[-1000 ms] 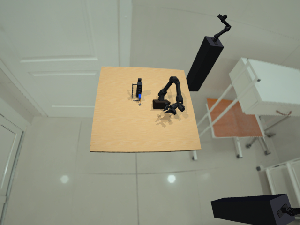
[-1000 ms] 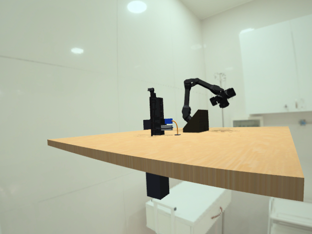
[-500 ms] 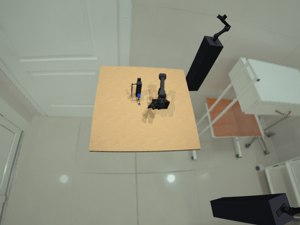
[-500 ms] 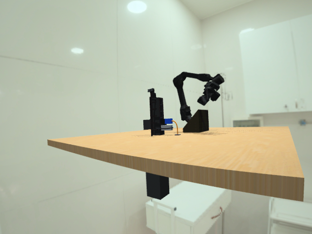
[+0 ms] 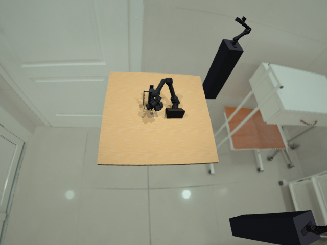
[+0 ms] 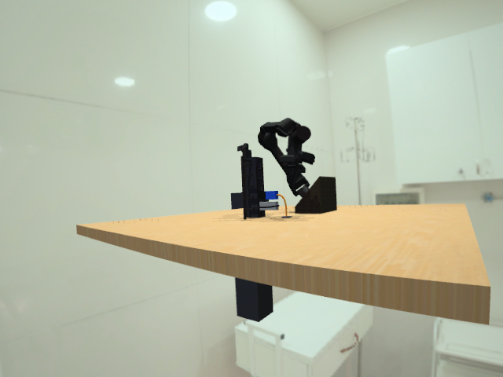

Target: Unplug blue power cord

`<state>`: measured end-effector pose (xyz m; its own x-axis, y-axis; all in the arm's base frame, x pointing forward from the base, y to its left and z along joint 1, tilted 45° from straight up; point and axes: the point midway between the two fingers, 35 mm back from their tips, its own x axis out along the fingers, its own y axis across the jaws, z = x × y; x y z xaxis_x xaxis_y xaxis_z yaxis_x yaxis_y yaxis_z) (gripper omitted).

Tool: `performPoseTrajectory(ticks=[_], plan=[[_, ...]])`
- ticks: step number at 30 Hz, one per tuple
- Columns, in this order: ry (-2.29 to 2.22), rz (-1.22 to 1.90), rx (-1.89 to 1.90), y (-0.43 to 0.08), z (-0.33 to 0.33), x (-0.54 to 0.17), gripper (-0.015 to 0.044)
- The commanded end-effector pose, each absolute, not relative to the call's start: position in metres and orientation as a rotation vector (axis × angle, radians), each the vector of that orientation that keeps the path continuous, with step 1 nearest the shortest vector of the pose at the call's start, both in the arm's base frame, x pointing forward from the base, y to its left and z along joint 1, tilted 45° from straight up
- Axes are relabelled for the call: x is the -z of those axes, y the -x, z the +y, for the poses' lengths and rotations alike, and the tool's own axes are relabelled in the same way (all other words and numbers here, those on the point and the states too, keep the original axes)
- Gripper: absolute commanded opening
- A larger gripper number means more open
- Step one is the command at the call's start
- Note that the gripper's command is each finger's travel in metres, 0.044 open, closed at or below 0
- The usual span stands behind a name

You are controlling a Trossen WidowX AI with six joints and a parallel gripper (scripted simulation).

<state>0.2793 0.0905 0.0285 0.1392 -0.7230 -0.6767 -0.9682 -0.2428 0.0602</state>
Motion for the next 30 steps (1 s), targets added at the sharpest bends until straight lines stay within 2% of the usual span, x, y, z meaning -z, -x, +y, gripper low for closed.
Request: performPoseTrajectory(ticks=[1,30], plan=[[1.780,1.765,-0.776,-0.283,0.054,-0.046,0.0160],[1.734,1.793,-0.761,-0.284,0.023,-0.073,0.0160]])
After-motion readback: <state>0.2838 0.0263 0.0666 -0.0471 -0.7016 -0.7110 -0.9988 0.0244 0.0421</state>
